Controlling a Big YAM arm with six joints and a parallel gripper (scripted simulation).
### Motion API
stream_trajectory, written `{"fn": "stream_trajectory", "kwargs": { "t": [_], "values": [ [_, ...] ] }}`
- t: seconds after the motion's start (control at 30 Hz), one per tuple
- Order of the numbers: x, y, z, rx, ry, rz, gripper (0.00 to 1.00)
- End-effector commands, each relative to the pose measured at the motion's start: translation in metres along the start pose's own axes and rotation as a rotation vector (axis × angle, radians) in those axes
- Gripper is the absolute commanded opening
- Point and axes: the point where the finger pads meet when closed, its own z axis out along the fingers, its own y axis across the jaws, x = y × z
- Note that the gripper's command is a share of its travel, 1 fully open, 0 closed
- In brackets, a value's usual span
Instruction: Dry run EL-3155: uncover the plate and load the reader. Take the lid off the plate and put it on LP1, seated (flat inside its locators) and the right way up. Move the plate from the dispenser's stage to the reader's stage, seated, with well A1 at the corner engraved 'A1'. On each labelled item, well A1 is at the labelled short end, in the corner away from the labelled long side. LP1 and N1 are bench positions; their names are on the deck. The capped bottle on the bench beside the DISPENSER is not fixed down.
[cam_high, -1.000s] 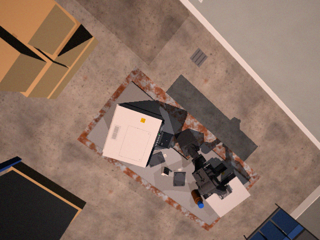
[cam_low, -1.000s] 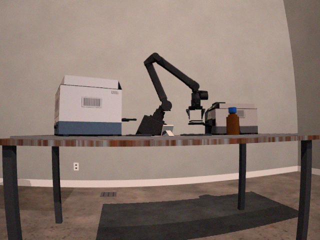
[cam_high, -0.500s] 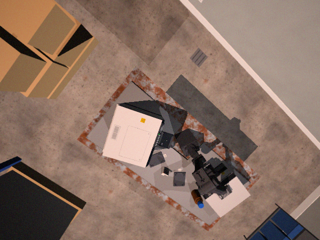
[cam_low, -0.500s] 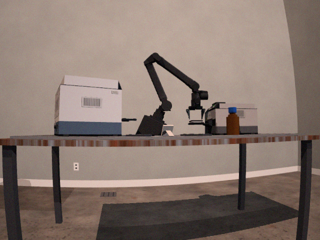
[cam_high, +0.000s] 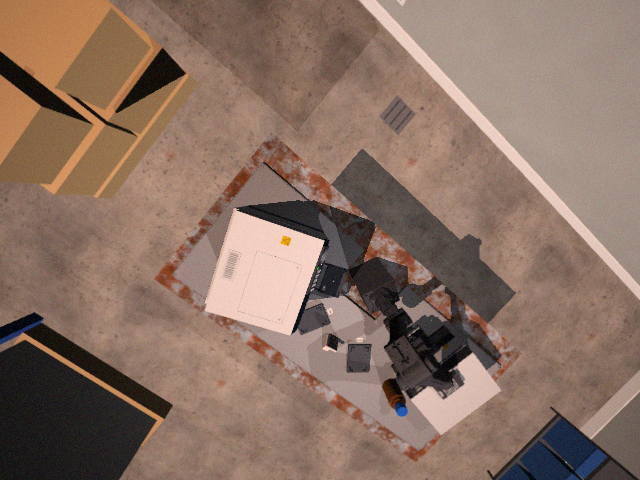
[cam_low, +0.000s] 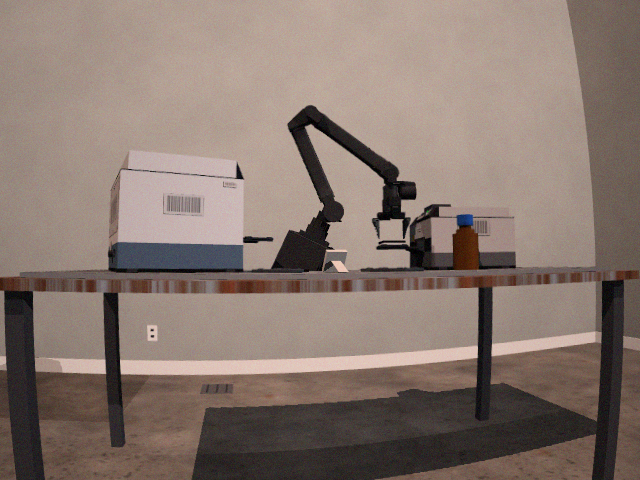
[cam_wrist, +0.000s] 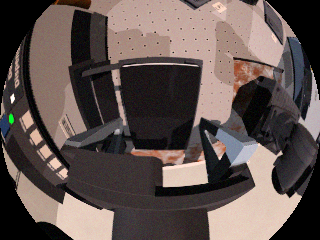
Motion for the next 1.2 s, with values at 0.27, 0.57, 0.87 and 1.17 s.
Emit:
{"fn": "stream_trajectory", "kwargs": {
  "t": [0.27,0.57,0.87,1.17],
  "values": [
    [-0.003,0.005,-0.005,-0.012,-0.005,0.018,1.00],
    [-0.002,0.007,-0.002,-0.013,-0.004,0.017,1.00],
    [-0.002,0.003,0.006,-0.005,-0.005,-0.004,1.00],
    [-0.003,0.005,0.008,-0.006,-0.002,-0.003,1.00]
  ]
}}
